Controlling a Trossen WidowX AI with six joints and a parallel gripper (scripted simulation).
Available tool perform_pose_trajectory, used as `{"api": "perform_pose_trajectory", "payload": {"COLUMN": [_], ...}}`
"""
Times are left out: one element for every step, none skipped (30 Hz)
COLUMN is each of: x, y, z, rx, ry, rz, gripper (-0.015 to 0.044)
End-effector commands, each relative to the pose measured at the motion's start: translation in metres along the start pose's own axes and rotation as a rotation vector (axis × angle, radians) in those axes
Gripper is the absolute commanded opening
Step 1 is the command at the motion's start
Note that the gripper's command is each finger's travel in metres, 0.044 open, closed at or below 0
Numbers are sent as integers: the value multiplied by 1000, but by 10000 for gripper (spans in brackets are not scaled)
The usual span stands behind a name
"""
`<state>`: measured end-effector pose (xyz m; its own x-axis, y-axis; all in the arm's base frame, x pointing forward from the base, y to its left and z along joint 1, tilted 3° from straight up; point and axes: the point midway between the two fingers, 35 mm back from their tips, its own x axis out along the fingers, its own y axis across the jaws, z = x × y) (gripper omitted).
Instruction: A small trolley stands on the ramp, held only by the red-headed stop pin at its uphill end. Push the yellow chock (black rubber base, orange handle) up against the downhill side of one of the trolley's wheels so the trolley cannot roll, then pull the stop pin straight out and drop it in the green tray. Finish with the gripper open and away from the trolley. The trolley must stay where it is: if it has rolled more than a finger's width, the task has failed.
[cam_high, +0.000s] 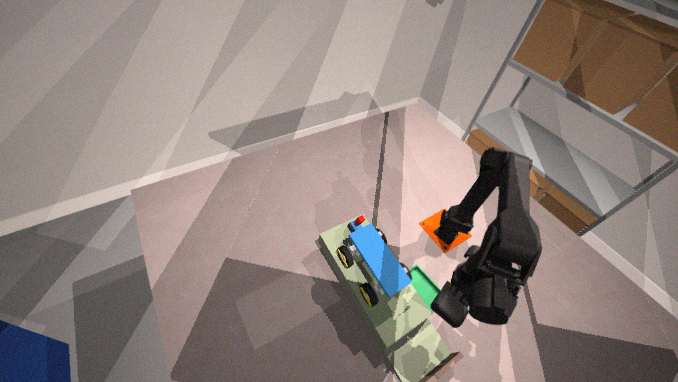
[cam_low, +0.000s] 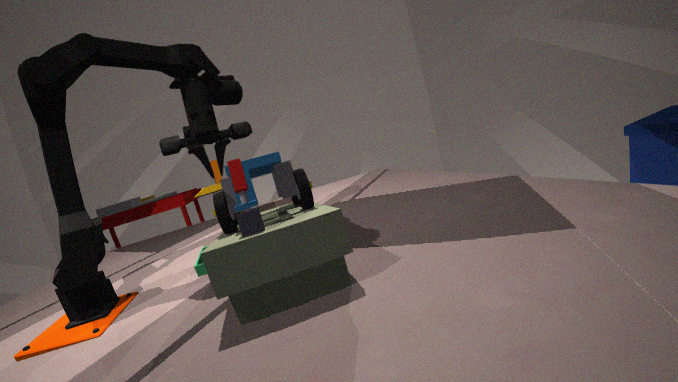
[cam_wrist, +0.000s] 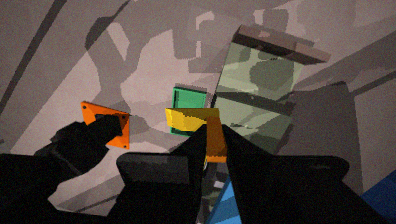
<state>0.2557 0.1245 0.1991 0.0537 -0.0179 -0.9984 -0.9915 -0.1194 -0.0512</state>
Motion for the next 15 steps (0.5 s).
{"api": "perform_pose_trajectory", "payload": {"x": [0,0,0,0,0,0,0,0,0,0,0,0,0,0,0], "y": [0,0,0,0,-1,-1,-1,-1,-1,-1,-1,-1,-1,-1,-1], "z": [1,1,1,1,1,1,1,1,2,2,2,2,2,2,2], "rx": [-117,-152,-187,-223,-258,-293,-328,-363,-399,-436,-472,-509,-545,-582,-618], "ry": [11,13,15,17,19,21,23,25,27,29,32,34,36,38,40], "rz": [6,7,9,10,12,13,15,16,18,20,21,23,25,27,28], "gripper": [0,0,0,0,0,0,0,0,0,0,0,0,0,0,0]}}
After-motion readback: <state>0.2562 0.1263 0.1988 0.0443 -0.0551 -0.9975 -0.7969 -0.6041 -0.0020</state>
